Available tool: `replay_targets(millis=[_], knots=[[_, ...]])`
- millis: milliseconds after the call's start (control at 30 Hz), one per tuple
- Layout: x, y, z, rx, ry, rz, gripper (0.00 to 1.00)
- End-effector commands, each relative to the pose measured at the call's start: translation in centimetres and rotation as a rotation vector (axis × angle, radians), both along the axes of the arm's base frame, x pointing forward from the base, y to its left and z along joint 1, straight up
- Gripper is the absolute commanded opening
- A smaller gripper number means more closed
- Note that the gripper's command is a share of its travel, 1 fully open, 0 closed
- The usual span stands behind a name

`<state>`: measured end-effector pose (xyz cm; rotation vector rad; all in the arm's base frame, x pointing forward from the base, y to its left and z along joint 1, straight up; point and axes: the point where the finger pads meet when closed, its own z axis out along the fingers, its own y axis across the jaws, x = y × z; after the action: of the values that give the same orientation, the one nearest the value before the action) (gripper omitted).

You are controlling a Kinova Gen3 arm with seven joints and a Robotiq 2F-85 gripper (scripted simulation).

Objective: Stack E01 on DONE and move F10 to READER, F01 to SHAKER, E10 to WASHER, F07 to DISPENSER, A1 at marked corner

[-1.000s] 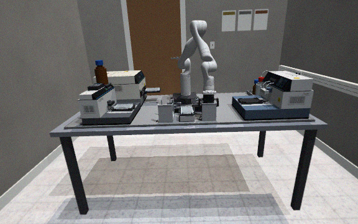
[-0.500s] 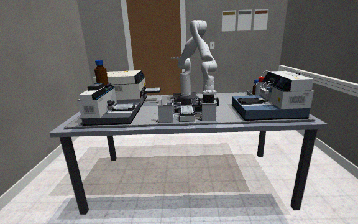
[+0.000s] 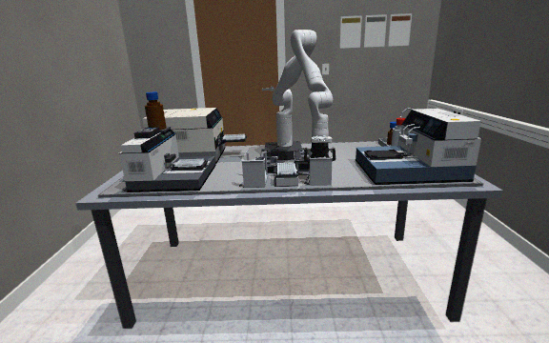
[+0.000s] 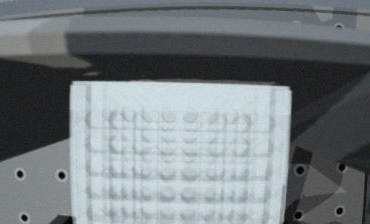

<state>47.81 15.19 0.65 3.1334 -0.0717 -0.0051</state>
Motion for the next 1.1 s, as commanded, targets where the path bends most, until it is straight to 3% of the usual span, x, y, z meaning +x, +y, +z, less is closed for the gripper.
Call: replay_targets(millis=[0,1067], knots=[[0.1,0.0,0.5,-0.001,-0.001,-0.004,0.94],[0.1,0.0,2.5,-0.001,-0.002,-0.003,0.94]])
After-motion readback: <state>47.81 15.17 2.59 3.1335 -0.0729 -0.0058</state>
